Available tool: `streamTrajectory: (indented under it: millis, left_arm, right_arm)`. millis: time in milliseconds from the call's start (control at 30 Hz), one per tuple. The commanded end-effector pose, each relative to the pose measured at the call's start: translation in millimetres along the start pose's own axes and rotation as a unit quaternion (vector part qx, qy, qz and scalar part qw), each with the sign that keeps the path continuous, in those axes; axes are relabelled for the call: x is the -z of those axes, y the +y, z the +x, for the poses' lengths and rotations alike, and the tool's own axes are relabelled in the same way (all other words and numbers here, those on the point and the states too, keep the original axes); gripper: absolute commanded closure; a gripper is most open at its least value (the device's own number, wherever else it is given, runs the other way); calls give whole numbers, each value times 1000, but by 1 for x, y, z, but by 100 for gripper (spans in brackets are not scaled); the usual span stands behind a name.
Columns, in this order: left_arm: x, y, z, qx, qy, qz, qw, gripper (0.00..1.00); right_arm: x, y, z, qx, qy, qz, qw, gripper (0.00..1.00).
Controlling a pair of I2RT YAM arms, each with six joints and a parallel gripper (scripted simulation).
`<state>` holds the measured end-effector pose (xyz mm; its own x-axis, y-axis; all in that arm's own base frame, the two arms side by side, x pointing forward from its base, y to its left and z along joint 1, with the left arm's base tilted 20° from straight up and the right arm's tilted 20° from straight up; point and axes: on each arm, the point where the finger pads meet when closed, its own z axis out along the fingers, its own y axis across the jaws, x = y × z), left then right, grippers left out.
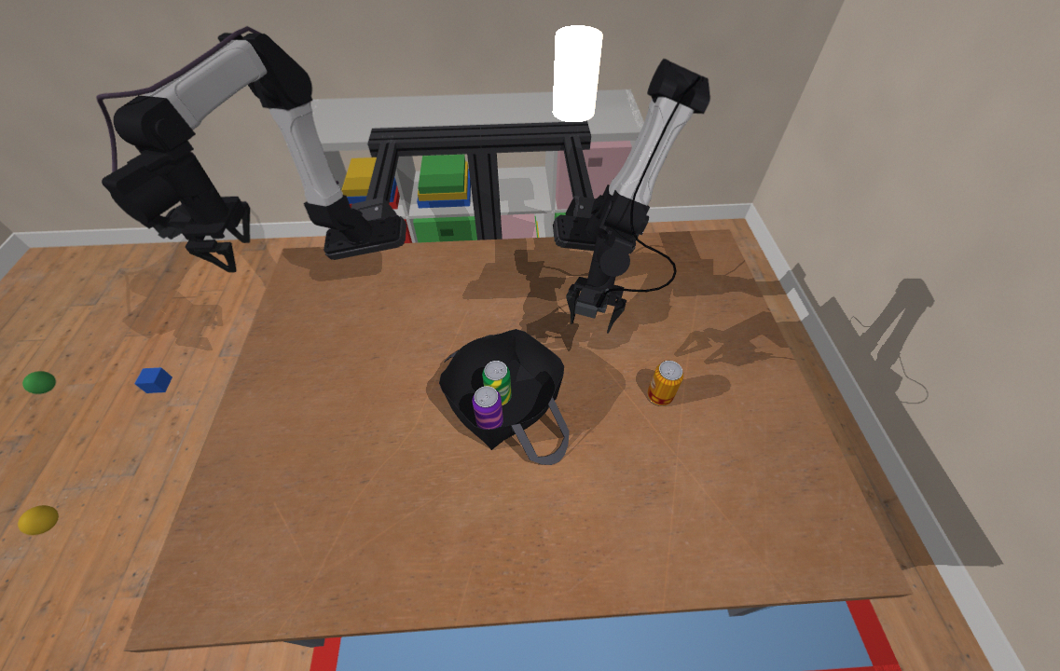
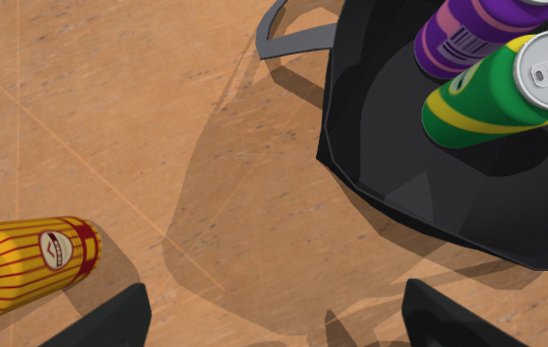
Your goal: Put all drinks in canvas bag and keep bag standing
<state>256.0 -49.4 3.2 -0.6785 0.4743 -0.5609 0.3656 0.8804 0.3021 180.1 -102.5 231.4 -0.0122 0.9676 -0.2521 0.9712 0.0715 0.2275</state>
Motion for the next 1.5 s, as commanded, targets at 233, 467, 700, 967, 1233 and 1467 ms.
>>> streamTrajectory:
  millis: [233, 467, 700, 967, 1233, 1467]
  left_arm:
    - [-1, 6, -16, -9, -14, 0, 1000, 16]
    - [-10, 15, -6, -90, 31, 39, 995, 16]
    - [-27, 52, -4, -166, 59, 89, 980, 16]
    - [-45, 106, 7, -220, 54, 133, 965, 16]
    - [-55, 147, 21, -252, 31, 148, 956, 16]
    - [-61, 183, 41, -253, 21, 151, 955, 16]
  right_arm:
    - [6, 4, -4, 3, -11, -15, 1000, 14]
    - [6, 4, -4, 2, -11, -15, 1000, 14]
    - [6, 4, -4, 2, -11, -15, 1000, 14]
    - [6, 4, -4, 2, -11, -15, 1000, 14]
    - [6, 4, -4, 2, -11, -15, 1000, 14]
    - [6, 4, -4, 2, -11, -15, 1000, 14]
